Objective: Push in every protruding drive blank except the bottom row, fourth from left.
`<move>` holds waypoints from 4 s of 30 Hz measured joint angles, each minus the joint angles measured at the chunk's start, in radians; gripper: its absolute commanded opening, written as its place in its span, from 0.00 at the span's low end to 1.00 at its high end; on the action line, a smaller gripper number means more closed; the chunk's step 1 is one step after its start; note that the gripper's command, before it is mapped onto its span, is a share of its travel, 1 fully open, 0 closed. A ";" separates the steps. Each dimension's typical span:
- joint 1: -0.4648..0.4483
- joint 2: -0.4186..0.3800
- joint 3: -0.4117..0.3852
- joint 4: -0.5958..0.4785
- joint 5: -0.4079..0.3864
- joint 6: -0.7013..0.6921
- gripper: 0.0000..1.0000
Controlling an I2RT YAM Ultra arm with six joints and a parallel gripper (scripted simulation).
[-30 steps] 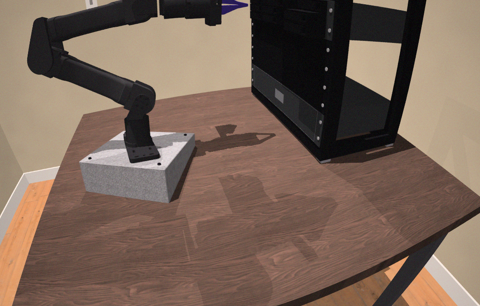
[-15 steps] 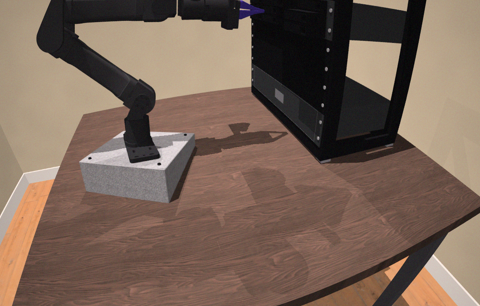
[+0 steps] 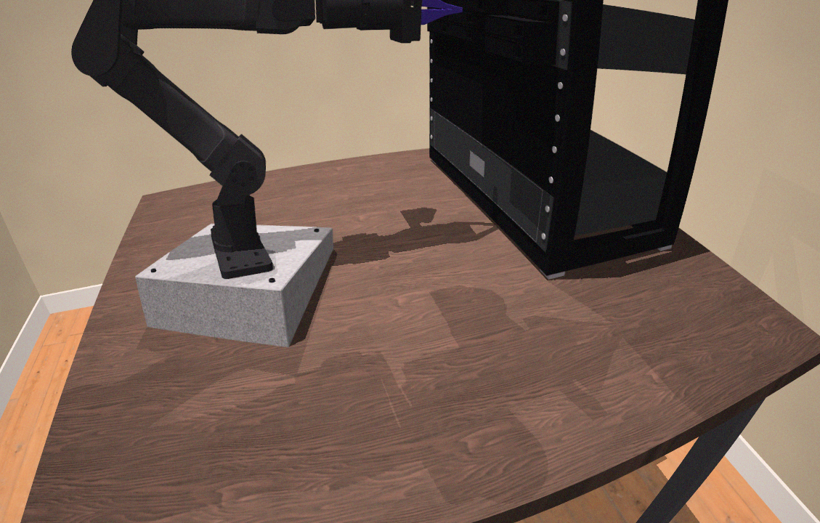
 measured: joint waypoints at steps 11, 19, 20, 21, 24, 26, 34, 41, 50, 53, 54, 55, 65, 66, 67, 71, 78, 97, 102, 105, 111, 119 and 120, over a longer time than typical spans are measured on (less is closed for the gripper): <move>0.000 0.000 0.000 0.005 0.000 0.000 0.00; 0.000 0.000 0.000 0.005 0.000 0.000 0.00; 0.000 0.000 0.000 0.005 0.000 0.000 0.00; 0.000 0.000 0.000 0.005 0.000 0.000 0.00; 0.000 0.012 0.017 -0.004 0.000 0.000 0.00; 0.000 0.021 0.034 -0.007 0.000 0.000 0.00; 0.000 0.024 0.049 -0.011 0.000 0.000 0.00; 0.000 0.024 0.049 -0.011 0.000 0.000 0.00; -0.005 0.060 0.049 0.010 0.000 0.000 0.00; -0.005 0.060 0.049 0.010 0.000 0.000 0.00; -0.005 0.060 0.049 0.010 0.000 0.000 0.00; -0.005 0.060 0.049 0.010 0.000 0.000 0.00; -0.005 0.060 0.049 0.010 0.000 0.000 0.00; -0.005 0.060 0.049 0.010 0.000 0.000 0.00; -0.005 0.060 0.049 0.010 0.000 0.000 0.00; -0.005 0.060 0.049 0.010 0.000 0.000 0.00; -0.004 0.068 0.055 0.008 0.000 0.000 0.00; -0.002 0.094 0.073 0.009 0.005 0.000 0.00; -0.002 0.094 0.073 0.009 0.005 0.000 0.00; -0.002 0.094 0.073 0.009 0.005 0.000 0.00; 0.003 0.126 0.096 0.008 0.013 0.000 0.00; 0.003 0.138 0.105 0.008 0.013 0.000 0.00; 0.003 0.138 0.105 0.008 0.013 0.000 0.00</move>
